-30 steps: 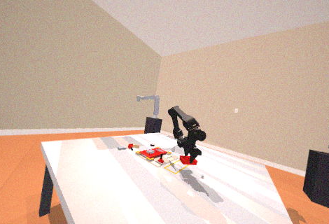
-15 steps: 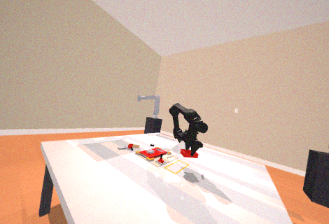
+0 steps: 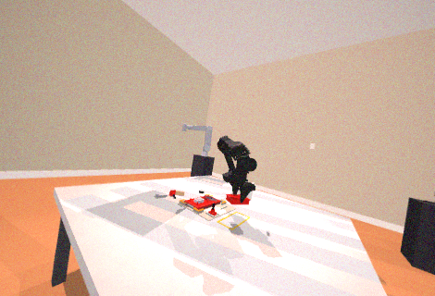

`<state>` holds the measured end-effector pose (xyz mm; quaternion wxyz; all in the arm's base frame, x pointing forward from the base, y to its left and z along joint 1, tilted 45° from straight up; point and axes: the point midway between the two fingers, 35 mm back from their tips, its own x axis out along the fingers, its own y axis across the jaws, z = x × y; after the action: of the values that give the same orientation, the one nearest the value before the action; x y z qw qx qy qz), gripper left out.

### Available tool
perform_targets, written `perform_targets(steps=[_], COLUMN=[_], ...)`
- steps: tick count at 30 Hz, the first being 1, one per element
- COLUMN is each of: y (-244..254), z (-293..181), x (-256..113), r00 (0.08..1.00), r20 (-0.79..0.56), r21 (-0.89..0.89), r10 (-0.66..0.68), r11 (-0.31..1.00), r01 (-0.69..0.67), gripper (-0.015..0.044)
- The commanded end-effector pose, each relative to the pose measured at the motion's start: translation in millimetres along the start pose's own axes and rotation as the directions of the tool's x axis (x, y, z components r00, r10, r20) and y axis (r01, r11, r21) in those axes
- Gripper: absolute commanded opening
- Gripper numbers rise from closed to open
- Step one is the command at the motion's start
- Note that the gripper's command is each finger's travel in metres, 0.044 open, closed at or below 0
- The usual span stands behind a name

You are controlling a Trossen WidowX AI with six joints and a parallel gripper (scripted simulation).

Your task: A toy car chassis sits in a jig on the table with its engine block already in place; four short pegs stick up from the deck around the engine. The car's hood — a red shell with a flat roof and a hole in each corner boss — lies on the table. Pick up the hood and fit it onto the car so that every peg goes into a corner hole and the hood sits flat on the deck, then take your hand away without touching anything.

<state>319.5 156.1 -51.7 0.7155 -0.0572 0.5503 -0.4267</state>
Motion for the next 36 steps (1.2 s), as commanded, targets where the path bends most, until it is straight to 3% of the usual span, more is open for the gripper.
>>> perform_targets(steps=[1, 23, 31, 36], y=[-15.3, -121.1, -166.4, -170.3], z=[20.4, 121.6, 146.3, 147.9], x=[-3.1, -7.3, -5.9, -5.8], r00=[1.0, 1.0, 1.0, 1.0], r20=[0.002, 0.012, 0.019, 0.02], r21=[-0.065, -0.42, -0.529, -0.537], r10=[0.002, -0.002, -0.018, -0.02], r11=[0.998, 0.907, 0.849, 0.843], r01=[-0.002, 0.007, 0.025, 0.027], gripper=[0.0, 0.0, 0.0, 0.0])
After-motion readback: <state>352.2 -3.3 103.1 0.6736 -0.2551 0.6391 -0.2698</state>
